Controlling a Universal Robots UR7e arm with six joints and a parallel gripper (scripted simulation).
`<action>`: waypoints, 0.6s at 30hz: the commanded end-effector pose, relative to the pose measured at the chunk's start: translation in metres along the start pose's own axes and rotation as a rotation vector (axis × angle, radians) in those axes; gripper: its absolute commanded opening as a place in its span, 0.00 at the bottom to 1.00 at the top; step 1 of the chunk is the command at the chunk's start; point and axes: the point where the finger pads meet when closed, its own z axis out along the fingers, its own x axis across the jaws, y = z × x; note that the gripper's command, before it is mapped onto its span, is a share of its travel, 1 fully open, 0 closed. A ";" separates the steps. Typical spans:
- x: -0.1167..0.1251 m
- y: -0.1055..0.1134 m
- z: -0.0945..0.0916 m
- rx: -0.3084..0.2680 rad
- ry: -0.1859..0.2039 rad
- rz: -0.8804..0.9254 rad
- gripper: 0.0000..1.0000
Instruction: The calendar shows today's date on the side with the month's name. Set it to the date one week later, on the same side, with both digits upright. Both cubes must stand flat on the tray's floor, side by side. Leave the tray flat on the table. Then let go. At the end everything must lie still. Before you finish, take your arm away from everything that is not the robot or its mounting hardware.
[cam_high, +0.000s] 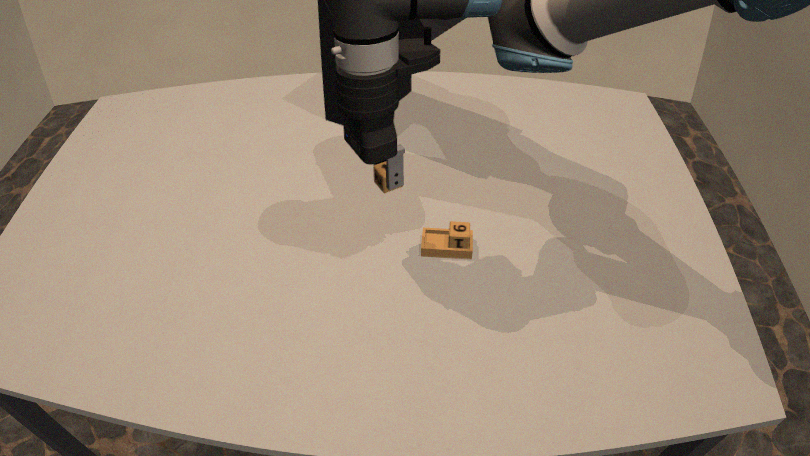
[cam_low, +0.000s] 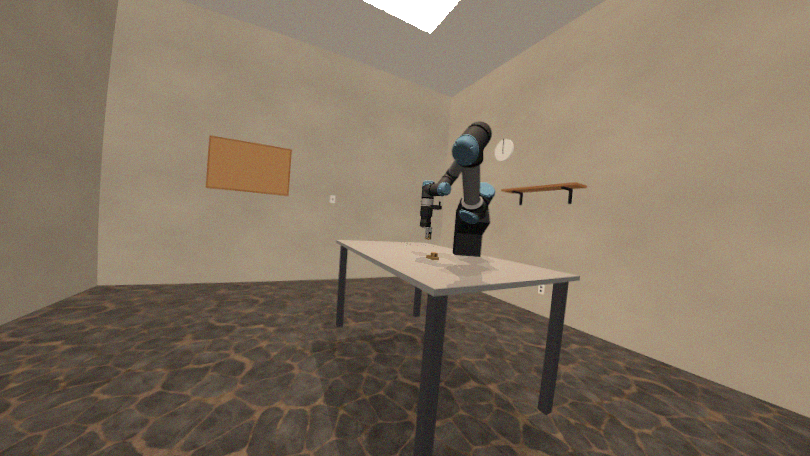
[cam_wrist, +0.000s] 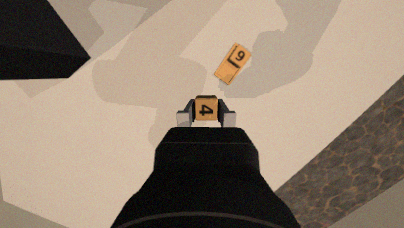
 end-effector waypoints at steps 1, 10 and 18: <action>-0.001 0.008 0.000 -0.004 0.000 0.165 0.57; -0.003 0.014 0.002 -0.004 0.000 0.326 0.57; -0.004 0.021 0.003 -0.004 0.001 0.481 0.57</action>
